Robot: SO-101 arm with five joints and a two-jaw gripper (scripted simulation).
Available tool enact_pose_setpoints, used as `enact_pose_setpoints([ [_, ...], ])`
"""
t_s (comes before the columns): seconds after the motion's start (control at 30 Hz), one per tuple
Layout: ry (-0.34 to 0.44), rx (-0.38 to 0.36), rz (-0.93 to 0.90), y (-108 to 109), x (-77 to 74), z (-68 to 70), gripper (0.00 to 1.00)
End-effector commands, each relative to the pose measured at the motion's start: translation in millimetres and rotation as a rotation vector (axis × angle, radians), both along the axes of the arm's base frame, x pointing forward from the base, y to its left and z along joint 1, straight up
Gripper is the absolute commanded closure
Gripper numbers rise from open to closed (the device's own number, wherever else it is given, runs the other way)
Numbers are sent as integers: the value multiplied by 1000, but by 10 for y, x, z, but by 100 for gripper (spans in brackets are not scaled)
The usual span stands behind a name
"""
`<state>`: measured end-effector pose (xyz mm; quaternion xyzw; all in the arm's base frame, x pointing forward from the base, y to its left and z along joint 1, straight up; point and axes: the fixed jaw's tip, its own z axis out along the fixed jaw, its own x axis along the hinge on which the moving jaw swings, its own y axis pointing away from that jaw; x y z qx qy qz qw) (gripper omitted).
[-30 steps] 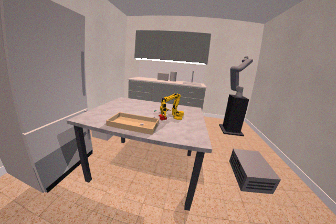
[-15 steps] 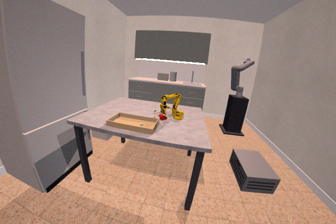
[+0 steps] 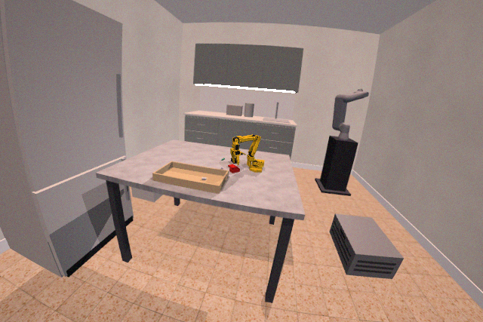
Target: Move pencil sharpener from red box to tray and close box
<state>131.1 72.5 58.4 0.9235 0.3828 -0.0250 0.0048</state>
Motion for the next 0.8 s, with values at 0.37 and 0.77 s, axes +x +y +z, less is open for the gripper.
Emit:
enact_pose_setpoints([
  [0.37,-42,28,0,15,50,82,69],
  [0.77,-42,28,0,29,73,149,69],
])
